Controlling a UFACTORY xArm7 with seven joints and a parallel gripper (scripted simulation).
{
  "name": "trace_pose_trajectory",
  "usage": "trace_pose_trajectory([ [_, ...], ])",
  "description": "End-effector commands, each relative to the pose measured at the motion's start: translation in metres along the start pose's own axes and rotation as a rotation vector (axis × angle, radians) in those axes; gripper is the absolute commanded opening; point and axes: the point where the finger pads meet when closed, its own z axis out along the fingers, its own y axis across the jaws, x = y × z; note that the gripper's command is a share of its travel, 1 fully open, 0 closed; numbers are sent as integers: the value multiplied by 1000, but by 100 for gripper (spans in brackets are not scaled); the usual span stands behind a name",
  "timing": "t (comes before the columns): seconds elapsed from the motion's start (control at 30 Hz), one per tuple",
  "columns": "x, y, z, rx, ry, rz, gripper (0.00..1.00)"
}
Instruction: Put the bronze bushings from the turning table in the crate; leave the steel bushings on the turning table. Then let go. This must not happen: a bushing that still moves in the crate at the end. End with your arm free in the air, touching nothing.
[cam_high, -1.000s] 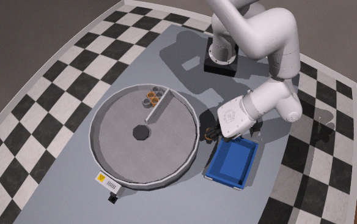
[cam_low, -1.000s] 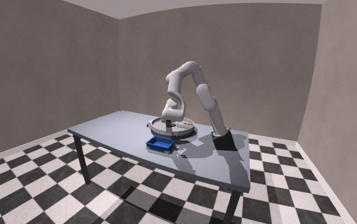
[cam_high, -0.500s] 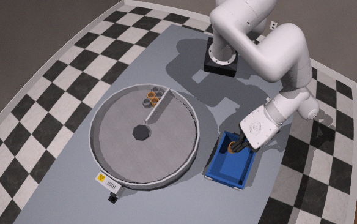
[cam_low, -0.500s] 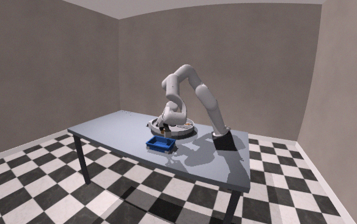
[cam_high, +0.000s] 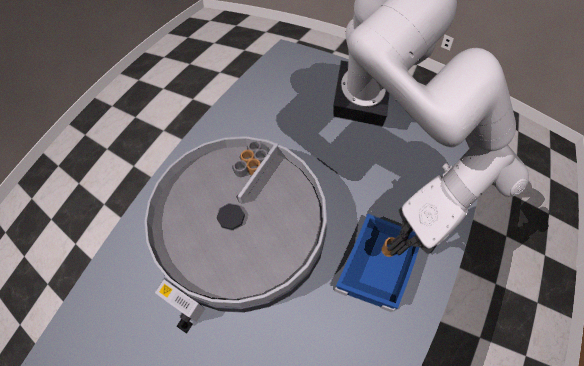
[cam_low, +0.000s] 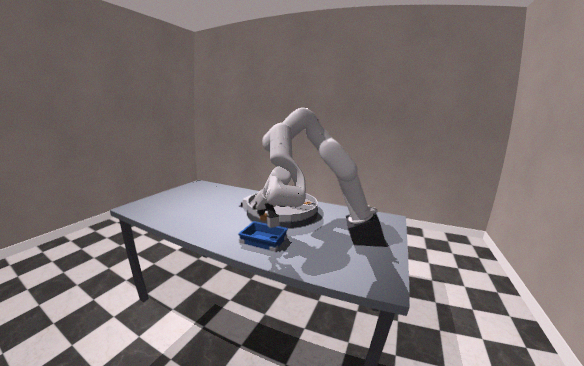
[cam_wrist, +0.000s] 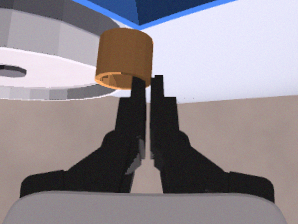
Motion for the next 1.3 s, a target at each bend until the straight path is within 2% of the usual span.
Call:
trace_pose_trajectory([
  [0.0,0,1,-1,-3,-1,1,0],
  [0.17,3,1,2,-3,-1,1,0],
  [0.33,19,2,21,-3,-1,1,0],
  [0.4,19,2,21,-3,-1,1,0],
  [0.6,35,2,40,-3,-1,1,0],
  [1.27,36,2,41,-3,-1,1,0],
])
